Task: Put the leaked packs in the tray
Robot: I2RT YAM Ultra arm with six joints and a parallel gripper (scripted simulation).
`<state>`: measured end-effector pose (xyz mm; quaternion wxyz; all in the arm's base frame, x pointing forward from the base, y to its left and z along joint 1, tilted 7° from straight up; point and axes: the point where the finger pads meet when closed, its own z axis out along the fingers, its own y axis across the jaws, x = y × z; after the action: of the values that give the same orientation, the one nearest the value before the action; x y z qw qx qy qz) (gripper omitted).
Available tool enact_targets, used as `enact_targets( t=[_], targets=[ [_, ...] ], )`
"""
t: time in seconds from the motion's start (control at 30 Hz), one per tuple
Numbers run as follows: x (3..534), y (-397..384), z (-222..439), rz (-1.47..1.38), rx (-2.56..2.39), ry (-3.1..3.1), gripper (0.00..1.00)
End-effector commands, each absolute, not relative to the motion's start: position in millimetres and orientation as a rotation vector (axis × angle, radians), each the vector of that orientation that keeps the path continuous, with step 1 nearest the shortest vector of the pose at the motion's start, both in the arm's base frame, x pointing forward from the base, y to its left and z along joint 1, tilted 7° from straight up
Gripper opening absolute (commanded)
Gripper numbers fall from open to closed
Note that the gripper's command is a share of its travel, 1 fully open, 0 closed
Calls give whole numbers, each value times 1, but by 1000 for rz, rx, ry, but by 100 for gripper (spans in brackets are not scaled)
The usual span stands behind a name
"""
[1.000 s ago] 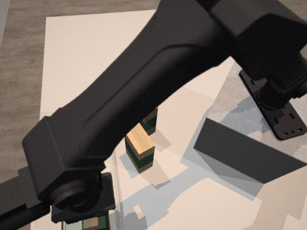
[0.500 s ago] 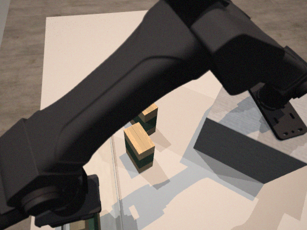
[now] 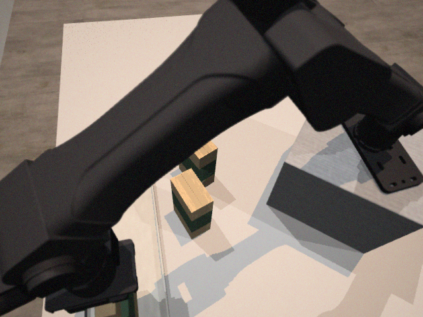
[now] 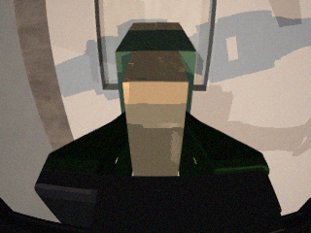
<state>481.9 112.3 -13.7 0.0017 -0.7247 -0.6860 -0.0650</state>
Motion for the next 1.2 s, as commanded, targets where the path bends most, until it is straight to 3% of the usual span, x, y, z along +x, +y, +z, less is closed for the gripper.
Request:
enact_targets(
  t=[0.0,0.37,0.5,0.97,1.17],
  targets=[
    [490,110,5,-245,-2286,-2163,22],
    [495,112,5,-279,-2292,-2172,22],
    [480,111,-29,-187,-2272,-2151,22],
    [483,113,-55,-189,-2279,-2145,22],
    [500,119,-35,-285,-2294,-2172,22]
  ],
)
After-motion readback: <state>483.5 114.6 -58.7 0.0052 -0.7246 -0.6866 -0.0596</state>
